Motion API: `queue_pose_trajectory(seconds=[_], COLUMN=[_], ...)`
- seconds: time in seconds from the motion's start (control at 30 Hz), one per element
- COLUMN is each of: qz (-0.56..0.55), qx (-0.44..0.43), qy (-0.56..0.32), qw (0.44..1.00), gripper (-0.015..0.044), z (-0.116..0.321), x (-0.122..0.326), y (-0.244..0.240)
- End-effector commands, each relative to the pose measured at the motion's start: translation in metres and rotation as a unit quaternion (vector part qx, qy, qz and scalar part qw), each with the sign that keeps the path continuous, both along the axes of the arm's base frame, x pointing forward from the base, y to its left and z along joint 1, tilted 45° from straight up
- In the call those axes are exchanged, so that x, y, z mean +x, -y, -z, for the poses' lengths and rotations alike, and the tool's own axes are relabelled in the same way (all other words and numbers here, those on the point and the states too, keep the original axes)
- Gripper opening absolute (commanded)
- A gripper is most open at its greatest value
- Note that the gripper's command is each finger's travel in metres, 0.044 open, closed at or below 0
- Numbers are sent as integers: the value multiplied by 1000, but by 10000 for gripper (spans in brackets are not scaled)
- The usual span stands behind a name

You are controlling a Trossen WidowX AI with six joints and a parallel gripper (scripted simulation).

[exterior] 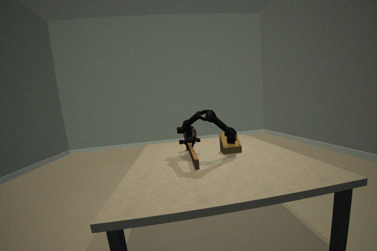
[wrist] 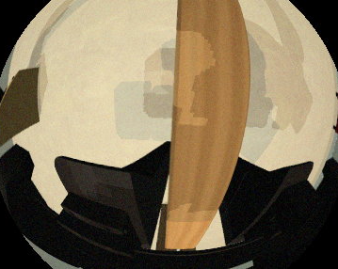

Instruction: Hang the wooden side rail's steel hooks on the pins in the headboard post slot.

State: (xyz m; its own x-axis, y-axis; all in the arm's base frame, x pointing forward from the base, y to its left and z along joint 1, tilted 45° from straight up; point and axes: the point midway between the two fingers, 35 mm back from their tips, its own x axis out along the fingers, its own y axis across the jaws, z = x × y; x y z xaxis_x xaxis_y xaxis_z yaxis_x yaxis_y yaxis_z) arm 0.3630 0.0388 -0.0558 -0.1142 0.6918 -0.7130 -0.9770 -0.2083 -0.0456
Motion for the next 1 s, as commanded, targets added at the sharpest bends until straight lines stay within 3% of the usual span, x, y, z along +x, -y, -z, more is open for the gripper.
queue_pose_trajectory(seconds=[0.0,0.97], qz=[2,2], qx=[-2,-2], qy=[5,5], qw=[1000,1000], gripper=[0,0], z=[-1,2], x=[3,2], y=[5,6])
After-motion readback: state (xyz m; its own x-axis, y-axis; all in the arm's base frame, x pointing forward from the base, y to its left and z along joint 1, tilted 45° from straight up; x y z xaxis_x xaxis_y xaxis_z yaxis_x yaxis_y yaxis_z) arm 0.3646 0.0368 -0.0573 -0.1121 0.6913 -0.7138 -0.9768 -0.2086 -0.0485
